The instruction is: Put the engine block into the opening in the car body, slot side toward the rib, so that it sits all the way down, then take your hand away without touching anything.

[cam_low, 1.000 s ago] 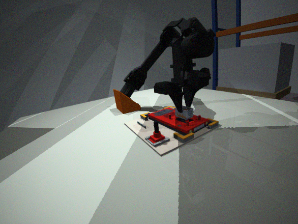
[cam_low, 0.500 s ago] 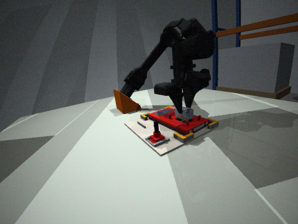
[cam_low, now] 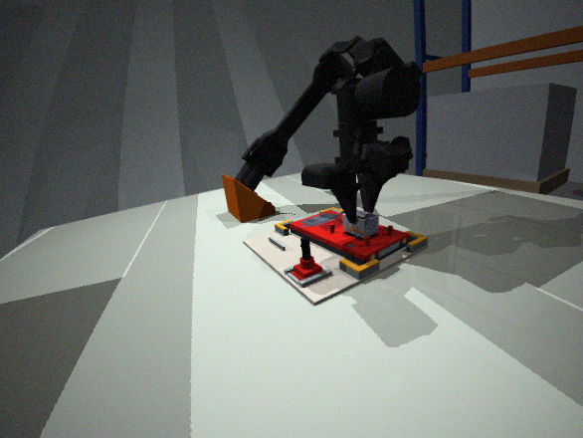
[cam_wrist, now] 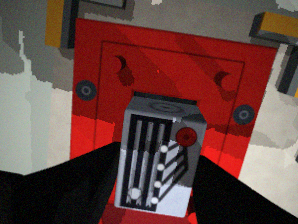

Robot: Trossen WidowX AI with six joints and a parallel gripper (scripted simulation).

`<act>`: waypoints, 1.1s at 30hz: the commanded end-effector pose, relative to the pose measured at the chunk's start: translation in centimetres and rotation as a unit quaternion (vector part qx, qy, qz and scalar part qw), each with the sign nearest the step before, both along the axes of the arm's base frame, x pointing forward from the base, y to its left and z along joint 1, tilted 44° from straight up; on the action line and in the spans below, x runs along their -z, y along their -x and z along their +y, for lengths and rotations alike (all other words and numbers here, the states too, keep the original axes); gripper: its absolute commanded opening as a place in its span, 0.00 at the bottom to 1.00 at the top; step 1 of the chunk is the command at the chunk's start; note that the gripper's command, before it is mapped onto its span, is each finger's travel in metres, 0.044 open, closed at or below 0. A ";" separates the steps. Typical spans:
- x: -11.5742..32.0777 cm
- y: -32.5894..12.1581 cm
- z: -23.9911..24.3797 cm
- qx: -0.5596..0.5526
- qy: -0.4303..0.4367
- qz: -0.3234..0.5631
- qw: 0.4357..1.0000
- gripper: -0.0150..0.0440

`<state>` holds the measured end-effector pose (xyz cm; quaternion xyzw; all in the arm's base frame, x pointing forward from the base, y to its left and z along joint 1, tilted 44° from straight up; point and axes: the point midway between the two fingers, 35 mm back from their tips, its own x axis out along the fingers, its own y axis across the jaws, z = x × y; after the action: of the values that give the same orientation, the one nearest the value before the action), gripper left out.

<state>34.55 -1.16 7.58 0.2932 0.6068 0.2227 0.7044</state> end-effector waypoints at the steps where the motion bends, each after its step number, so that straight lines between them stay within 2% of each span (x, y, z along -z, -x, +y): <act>1: 0.1 0.0 0.2 0.000 -0.002 0.001 1.000 0.52; 33: 0.5 -0.1 0.6 0.000 -0.003 0.001 1.000 0.52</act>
<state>34.67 -0.74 7.14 0.2934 0.6067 0.2227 0.7044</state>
